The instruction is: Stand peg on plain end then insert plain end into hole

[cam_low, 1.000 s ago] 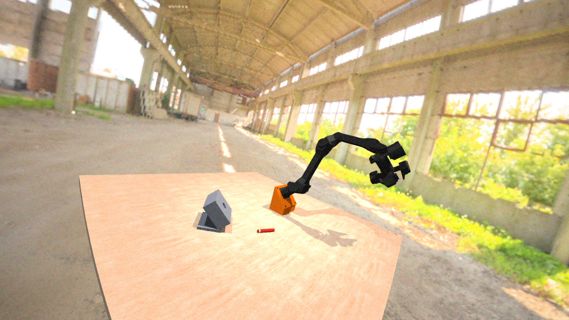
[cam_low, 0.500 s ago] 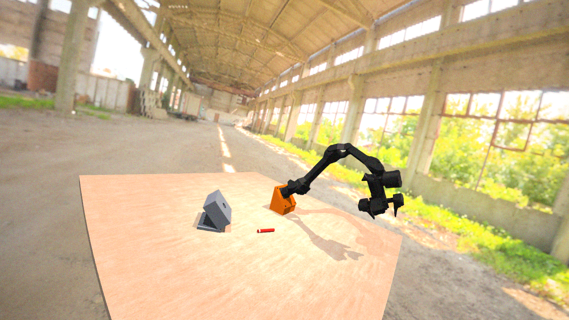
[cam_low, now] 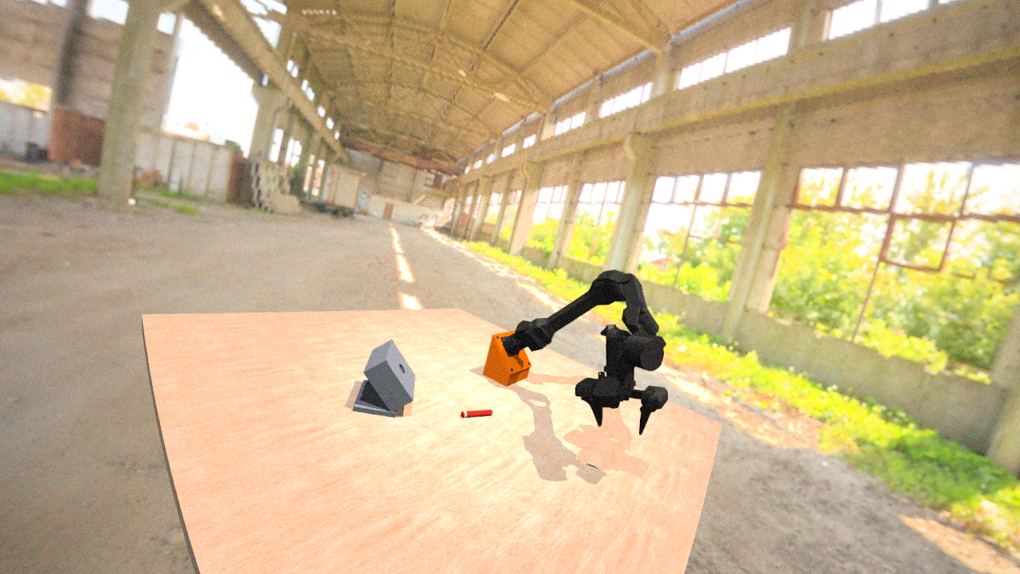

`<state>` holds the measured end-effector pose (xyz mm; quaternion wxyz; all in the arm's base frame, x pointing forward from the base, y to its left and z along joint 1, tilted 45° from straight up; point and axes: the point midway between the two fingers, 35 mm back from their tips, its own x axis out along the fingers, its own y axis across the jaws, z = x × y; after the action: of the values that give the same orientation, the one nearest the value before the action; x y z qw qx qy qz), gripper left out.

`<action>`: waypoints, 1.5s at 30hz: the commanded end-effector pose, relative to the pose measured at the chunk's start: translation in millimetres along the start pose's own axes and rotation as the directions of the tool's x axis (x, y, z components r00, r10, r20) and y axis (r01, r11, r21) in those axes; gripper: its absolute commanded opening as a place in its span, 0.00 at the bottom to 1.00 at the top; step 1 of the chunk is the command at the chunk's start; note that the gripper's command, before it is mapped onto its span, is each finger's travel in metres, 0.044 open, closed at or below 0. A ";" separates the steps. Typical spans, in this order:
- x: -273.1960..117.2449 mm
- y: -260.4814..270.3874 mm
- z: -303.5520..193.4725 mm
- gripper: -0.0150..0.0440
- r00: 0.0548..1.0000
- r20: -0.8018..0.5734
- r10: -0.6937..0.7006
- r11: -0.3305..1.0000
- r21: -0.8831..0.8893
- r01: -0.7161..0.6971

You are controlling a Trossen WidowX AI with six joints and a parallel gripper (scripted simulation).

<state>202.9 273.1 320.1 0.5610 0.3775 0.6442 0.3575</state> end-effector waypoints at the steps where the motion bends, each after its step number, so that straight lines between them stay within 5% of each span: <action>1: -2.7 -49.0 42.9 1.00 0.995 0.059 -0.081 0.995 0.055 0.077; 9: -37.2 -171.8 110.3 1.00 0.964 0.130 -0.231 0.960 0.194 0.204; 17: -83.1 -295.7 117.2 1.00 0.947 0.107 -0.304 0.906 0.341 0.253; 45: -48.5 -310.7 122.9 1.00 0.946 0.105 -0.308 0.904 0.343 0.256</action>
<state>305.4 88.4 58.3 0.5905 0.3924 0.6924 0.1337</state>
